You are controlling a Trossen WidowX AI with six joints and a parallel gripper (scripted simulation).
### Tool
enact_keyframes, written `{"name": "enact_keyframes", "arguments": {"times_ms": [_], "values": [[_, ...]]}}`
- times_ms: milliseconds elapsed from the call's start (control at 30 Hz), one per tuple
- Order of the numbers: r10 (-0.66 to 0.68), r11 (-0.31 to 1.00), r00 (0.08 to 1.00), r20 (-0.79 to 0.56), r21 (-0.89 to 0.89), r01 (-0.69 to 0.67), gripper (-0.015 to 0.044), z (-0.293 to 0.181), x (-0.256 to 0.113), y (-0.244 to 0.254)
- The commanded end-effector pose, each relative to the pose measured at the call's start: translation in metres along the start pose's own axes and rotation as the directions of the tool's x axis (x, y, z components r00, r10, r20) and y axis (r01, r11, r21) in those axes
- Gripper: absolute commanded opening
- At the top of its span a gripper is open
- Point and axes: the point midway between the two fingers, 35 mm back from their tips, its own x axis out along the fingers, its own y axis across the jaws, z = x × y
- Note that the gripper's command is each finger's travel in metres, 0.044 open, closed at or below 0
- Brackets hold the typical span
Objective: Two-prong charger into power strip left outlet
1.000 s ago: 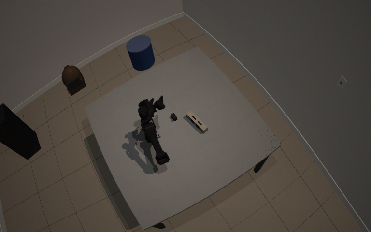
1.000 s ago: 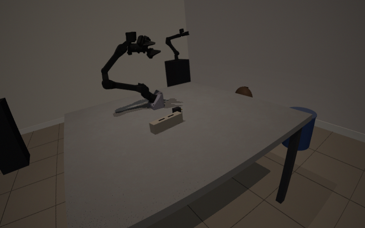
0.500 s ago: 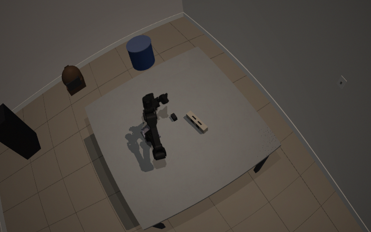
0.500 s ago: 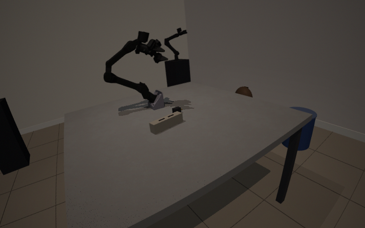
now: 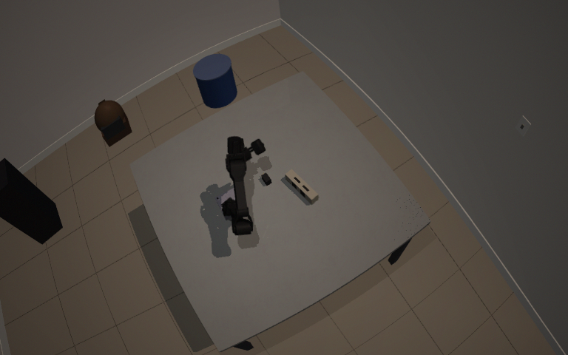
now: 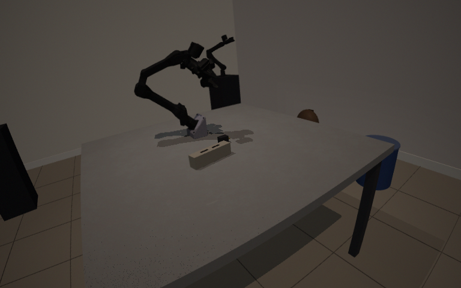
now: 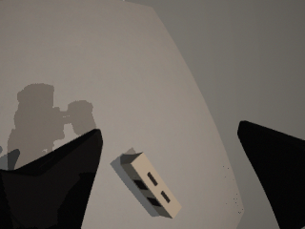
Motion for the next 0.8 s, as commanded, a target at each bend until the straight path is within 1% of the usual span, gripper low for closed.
{"name": "enact_keyframes", "arguments": {"times_ms": [0, 367, 767], "values": [[0.047, 0.998, 0.997, -0.059, -0.029, -0.049, 0.044, -0.005, 0.017, 0.006], [0.161, 0.981, 0.964, -0.212, -0.07, -0.179, 0.044, -0.024, 0.058, 0.019], [0.292, 0.936, 0.884, -0.364, -0.08, -0.343, 0.044, -0.051, 0.098, 0.04]]}}
